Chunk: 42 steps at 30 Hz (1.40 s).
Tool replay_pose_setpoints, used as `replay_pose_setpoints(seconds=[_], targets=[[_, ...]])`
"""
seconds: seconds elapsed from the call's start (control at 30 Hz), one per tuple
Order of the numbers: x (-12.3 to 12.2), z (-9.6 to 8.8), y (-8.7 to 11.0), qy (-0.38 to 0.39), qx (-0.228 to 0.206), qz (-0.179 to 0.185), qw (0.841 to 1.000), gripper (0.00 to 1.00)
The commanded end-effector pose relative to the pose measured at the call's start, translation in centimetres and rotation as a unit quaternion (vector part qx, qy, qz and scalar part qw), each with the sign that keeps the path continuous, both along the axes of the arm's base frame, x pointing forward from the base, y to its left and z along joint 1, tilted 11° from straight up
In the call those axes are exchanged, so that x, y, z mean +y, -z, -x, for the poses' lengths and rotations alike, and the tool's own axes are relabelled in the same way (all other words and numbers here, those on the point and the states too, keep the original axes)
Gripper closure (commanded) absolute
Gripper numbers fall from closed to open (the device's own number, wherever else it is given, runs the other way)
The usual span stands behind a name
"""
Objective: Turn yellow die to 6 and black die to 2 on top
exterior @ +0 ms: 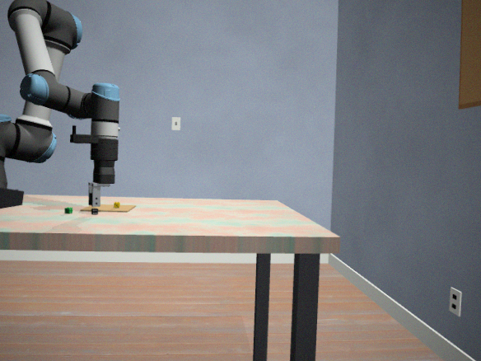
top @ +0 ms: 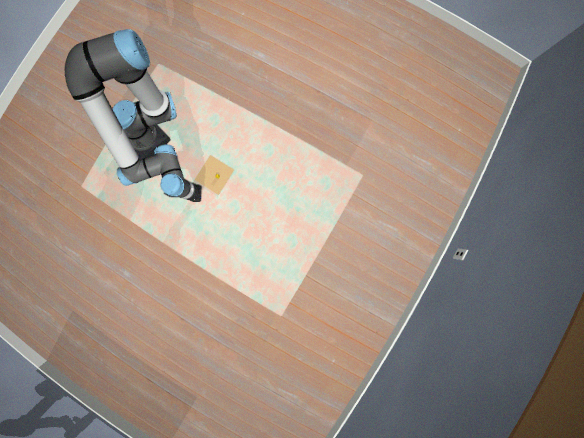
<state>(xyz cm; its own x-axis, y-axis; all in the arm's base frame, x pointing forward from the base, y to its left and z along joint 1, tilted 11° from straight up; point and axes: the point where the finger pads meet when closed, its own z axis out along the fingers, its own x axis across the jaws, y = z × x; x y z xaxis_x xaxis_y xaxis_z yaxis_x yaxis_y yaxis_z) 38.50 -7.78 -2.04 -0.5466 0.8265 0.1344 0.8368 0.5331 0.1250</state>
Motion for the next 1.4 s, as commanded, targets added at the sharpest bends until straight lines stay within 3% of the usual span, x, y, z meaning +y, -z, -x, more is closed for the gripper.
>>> replay_pose_setpoints(seconds=[0.0,0.63,1.37], targets=[[0.1,-0.1,0.2,0.000,0.000,0.000,1.000,0.36],[0.4,-0.1,2.1,0.000,0.000,0.000,1.000,0.36],[0.4,-0.1,2.2,0.000,0.000,0.000,1.000,0.36]])
